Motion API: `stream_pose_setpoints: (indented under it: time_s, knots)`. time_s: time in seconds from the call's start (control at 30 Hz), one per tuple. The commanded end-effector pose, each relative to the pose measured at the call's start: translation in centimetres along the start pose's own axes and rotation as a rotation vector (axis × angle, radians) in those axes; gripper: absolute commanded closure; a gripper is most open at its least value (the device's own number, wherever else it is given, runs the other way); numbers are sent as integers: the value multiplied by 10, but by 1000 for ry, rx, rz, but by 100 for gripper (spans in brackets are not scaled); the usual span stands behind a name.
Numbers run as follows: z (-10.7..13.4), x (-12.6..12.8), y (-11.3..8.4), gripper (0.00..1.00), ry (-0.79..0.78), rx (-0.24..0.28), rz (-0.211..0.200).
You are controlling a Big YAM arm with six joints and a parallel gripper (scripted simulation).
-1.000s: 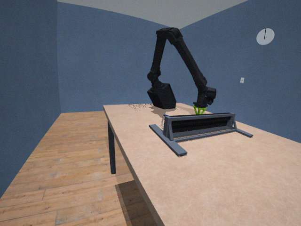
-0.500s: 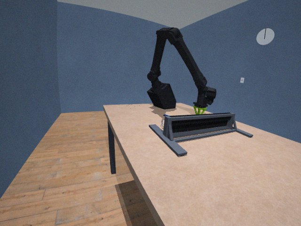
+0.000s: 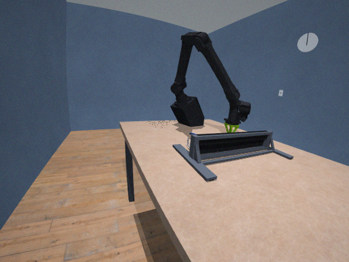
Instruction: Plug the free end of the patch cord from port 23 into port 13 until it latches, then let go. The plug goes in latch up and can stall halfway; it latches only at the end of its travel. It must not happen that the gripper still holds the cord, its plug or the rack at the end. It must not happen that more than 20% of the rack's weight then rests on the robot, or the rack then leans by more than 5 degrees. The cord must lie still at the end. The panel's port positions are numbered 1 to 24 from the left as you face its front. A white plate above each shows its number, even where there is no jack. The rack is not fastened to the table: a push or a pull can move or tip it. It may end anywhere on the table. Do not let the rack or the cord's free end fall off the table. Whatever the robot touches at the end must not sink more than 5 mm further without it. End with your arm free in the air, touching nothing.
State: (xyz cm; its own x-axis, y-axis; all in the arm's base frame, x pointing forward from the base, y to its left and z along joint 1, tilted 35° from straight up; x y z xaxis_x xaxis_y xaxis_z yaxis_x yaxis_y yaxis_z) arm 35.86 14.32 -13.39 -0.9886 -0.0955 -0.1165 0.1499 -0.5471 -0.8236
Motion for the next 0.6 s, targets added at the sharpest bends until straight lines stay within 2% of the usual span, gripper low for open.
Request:
stream_pose_setpoints:
  time_s: [0.0,0.57]
  knots:
    - [0,-9,6,64,9,0,-4]
    - [-1,-12,5,64,9,-1,-4]
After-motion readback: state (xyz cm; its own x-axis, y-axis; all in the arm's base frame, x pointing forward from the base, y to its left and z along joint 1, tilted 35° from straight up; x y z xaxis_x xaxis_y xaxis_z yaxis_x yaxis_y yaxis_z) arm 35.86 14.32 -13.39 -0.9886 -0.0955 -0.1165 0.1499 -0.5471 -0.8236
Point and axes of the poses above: the point where the finger pads meet when closed, its own y axis out along the fingers, its own x axis across the jaws, z = x × y, the point moved 8 cm from there along -y, back along the fingers, and after that the axes turned 8 degrees about -y, right-handed, at the moved point
